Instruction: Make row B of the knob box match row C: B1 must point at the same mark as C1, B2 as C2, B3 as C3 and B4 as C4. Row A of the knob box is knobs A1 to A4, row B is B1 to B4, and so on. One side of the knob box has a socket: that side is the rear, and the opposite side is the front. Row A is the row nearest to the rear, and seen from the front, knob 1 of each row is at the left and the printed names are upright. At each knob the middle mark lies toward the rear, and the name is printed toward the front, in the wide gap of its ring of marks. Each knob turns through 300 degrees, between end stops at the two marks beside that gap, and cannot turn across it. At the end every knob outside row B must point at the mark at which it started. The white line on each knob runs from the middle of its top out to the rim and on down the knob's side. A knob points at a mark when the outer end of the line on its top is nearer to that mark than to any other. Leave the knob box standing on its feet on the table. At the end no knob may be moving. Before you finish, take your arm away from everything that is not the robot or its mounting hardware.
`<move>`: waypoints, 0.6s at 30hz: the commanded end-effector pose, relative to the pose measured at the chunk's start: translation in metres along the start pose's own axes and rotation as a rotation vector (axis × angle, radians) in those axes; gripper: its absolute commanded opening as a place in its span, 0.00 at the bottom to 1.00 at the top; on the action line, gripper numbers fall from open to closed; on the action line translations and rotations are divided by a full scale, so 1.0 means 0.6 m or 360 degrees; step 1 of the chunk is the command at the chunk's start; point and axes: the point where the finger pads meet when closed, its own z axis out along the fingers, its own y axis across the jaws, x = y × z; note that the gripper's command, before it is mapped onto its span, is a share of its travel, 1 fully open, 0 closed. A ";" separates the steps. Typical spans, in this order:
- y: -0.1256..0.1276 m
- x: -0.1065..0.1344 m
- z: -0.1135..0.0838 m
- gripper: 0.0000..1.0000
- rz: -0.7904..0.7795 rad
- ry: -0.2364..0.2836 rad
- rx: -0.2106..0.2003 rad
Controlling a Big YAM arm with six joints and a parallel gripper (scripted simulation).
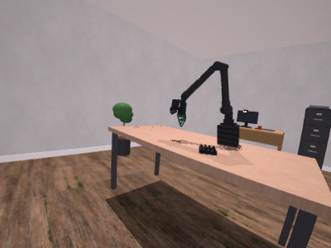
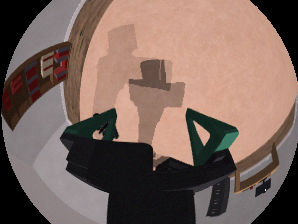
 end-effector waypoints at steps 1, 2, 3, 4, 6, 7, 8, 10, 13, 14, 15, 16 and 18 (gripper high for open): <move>0.042 0.011 0.031 1.00 -0.0247 0.0033 0.0016; 0.052 0.017 0.038 1.00 -0.0302 0.0046 0.0027; 0.063 0.022 0.044 1.00 -0.0357 0.0055 0.0037; 0.077 0.020 0.047 1.00 -0.0415 0.0052 0.0046; 0.097 0.035 0.061 1.00 -0.0526 0.0080 0.0067; 0.105 0.049 0.070 1.00 -0.0582 0.0105 0.0080; 0.116 0.057 0.076 1.00 -0.0640 0.0116 0.0091; 0.140 0.063 0.085 1.00 -0.0758 0.0122 0.0109; 0.152 0.067 0.090 1.00 -0.0815 0.0126 0.0117; 0.168 0.099 0.108 1.00 -0.0949 0.0174 0.0146; 0.178 0.107 0.113 1.00 -0.1010 0.0185 0.0156; 0.185 0.114 0.118 1.00 -0.1058 0.0193 0.0165; 0.209 0.119 0.124 1.00 -0.1166 0.0188 0.0178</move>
